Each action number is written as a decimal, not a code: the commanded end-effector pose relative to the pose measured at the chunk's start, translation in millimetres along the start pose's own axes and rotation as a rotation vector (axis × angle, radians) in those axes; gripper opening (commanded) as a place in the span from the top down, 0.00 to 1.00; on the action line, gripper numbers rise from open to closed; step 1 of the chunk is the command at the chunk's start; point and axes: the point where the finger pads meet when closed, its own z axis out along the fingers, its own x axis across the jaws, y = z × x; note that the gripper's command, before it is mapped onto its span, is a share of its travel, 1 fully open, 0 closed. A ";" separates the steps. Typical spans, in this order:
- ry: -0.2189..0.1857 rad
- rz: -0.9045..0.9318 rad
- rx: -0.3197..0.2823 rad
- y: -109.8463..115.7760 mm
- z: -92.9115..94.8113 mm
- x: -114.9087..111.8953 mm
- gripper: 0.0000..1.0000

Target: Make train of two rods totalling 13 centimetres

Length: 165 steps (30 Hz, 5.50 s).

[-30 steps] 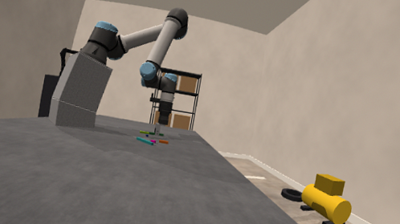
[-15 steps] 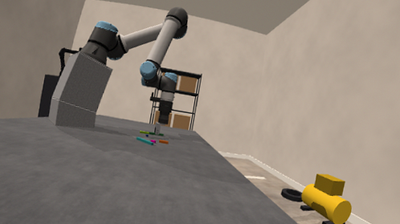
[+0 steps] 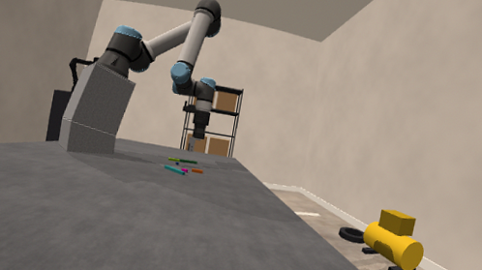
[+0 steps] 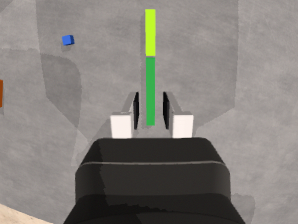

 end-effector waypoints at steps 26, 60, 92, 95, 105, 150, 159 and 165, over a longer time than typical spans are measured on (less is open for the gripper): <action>0.000 0.000 -0.001 0.2 -38.0 0.0 0.00; 0.000 0.000 -0.001 0.1 -85.8 0.0 0.00; 0.000 0.000 -0.001 0.1 -129.1 0.0 0.00; 0.000 0.000 -0.001 0.1 -129.1 0.0 0.00; 0.000 0.000 -0.001 0.1 -129.1 0.0 0.00; 0.000 0.000 -0.001 0.1 -129.1 0.0 0.00; 0.000 0.000 -0.001 0.1 -129.1 0.0 0.00; 0.000 0.000 -0.001 0.1 -129.1 0.0 0.00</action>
